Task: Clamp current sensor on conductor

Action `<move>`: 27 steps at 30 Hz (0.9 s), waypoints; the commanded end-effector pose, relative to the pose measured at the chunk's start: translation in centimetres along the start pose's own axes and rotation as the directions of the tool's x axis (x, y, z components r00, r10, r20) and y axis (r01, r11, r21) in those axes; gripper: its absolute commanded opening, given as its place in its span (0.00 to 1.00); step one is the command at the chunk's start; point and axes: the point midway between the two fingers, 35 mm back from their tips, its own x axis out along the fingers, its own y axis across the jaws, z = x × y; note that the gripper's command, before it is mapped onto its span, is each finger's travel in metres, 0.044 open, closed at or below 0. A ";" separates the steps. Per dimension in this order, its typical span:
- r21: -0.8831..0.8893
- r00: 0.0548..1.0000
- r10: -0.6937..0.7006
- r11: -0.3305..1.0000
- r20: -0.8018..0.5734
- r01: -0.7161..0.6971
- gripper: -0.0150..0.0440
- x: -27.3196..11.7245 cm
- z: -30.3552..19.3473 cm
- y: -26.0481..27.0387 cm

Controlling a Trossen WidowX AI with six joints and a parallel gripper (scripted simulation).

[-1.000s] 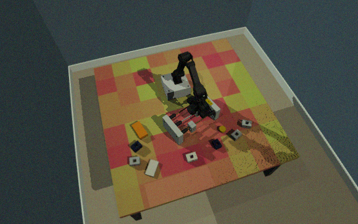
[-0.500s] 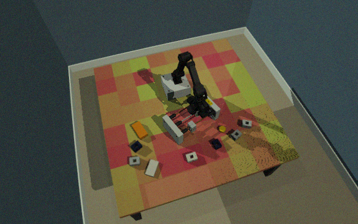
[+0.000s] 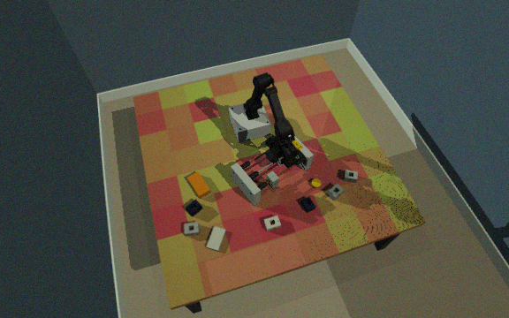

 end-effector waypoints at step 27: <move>0.000 1.000 0.000 1.000 0.000 0.000 0.68 0.0 0.0 0.0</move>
